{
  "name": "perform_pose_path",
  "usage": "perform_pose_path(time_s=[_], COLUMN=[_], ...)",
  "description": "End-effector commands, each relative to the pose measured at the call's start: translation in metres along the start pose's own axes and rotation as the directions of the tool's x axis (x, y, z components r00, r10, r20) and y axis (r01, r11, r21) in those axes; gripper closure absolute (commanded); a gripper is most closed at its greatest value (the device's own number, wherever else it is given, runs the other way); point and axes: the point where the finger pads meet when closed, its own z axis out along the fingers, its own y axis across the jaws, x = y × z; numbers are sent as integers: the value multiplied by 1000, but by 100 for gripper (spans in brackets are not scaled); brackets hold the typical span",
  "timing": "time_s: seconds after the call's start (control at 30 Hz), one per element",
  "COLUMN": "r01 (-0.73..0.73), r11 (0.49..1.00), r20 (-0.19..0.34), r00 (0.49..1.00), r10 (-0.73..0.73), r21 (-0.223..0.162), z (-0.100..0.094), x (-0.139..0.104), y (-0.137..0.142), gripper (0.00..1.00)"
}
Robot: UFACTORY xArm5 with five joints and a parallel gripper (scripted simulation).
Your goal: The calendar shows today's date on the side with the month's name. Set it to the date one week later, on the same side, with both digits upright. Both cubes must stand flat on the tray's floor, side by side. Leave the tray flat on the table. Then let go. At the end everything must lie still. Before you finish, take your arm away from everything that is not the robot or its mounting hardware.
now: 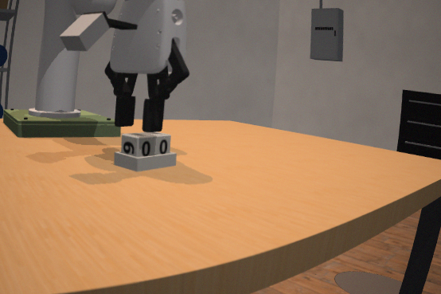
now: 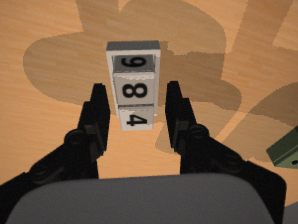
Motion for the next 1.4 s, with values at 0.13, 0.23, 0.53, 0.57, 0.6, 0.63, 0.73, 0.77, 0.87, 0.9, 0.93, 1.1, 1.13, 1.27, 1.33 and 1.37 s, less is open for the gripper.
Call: perform_pose_path(time_s=[0.13, 0.23, 0.53, 0.57, 0.6, 0.63, 0.73, 0.77, 0.87, 0.9, 0.93, 1.1, 1.13, 1.27, 1.33, 1.37], r01=[0, 0, 0, 0, 0, 0, 0, 0, 0, 0, 0, 0, 0, 0, 0, 0], r11=[1000, 1000, 1000, 1000, 1000, 1000, 1000, 1000, 1000, 1000, 1000, 1000, 1000, 1000, 1000, 1000], r20=[-1, -1, -1, -1, -1, -1, -1, -1, -1, -1, -1, -1, -1, -1, -1, -1], r00=[1000, 1000, 1000, 1000, 1000, 1000, 1000, 1000, 1000, 1000, 1000, 1000, 1000, 1000, 1000, 1000], r10=[0, 0, 0, 0, 0, 0, 0, 0, 0, 0, 0, 0, 0, 0, 0, 0], r21=[3, 3, 3, 3, 3, 3, 3, 3, 3, 3, 3, 3, 3, 3, 3, 3], z=[-1, -1, -1, -1, 0, 0, 2, 4, 8, 10, 11, 17, 18, 24, 26, 26], x=[0, 0, 0, 0, 0, 0, 0, 0, 0, 0, 0, 0, 0, 0, 0, 0], y=[-1, -1, -1, -1, -1, -1, -1, -1, -1, -1, -1, -1, -1, -1, -1, -1], gripper=[51, 51, 51, 51, 51, 51, 51, 51, 51, 51, 51, 51, 51, 51, 51, 51])
